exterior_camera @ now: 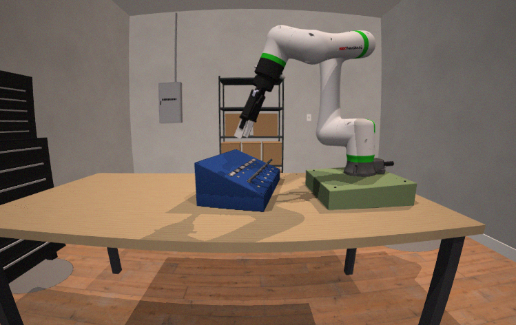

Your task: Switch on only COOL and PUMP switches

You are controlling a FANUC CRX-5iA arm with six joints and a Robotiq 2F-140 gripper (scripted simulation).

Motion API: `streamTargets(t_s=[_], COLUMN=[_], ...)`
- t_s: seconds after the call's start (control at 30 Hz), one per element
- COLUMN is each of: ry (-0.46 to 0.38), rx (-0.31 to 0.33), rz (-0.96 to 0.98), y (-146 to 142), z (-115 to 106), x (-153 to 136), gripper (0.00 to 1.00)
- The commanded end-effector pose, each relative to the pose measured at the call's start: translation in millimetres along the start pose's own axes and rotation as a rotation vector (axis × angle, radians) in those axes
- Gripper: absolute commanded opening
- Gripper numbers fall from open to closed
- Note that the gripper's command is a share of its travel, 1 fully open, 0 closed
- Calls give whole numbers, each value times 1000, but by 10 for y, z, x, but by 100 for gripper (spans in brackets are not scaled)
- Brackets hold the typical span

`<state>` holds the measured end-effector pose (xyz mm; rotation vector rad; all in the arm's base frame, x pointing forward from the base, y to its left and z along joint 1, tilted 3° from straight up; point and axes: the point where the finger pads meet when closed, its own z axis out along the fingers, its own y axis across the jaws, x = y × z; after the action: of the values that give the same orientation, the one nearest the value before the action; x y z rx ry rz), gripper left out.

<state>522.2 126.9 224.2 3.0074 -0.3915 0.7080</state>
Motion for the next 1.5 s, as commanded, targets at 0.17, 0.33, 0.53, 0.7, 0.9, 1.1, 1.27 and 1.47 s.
streamTargets(t_s=[0.17,0.33,0.53,0.7,0.9,1.1,1.27,1.47], ry=[-11,-11,-11,-11,-11,-11,-11,-11], rx=[-1,-1,-1,-1,-1,-1,-1,-1], rz=[-1,-1,-1,-1,-1,-1,-1,-1], y=[-10,-10,-10,-9,-9,-9,-9,-9], z=[80,240,453,602,710,716,716,716], x=[71,69,67,65,64,64,64,64], gripper=[100,100,100,100,100,100,100,100])
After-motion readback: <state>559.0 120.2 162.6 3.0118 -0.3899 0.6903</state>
